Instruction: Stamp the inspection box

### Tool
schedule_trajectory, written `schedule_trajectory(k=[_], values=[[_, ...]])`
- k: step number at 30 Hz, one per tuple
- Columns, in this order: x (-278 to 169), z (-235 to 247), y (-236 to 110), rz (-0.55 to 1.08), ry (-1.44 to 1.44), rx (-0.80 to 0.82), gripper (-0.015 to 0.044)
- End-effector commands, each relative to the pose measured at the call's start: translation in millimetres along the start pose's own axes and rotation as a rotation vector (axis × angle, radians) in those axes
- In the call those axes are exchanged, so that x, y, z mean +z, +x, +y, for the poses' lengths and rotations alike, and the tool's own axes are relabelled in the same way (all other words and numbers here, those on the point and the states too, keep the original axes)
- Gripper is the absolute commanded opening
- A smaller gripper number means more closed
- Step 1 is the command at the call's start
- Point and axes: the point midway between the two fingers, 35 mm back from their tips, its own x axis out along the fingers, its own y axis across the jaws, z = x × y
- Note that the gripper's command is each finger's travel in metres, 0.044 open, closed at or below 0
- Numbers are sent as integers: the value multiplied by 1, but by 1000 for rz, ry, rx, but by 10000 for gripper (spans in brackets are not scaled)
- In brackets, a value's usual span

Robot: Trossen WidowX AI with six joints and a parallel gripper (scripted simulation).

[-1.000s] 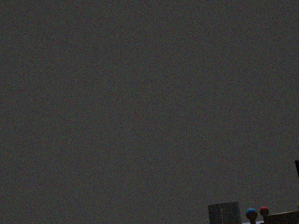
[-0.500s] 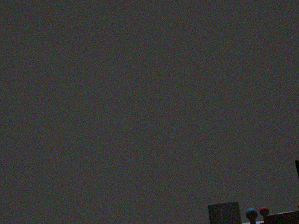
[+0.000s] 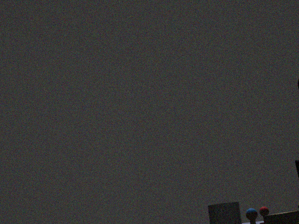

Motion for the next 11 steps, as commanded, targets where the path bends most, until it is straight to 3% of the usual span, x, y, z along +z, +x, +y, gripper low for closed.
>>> schedule_trajectory(k=[1,11], values=[[0,-1,0,4,-2,-3,251],[0,0,0,0,1,0,251]])
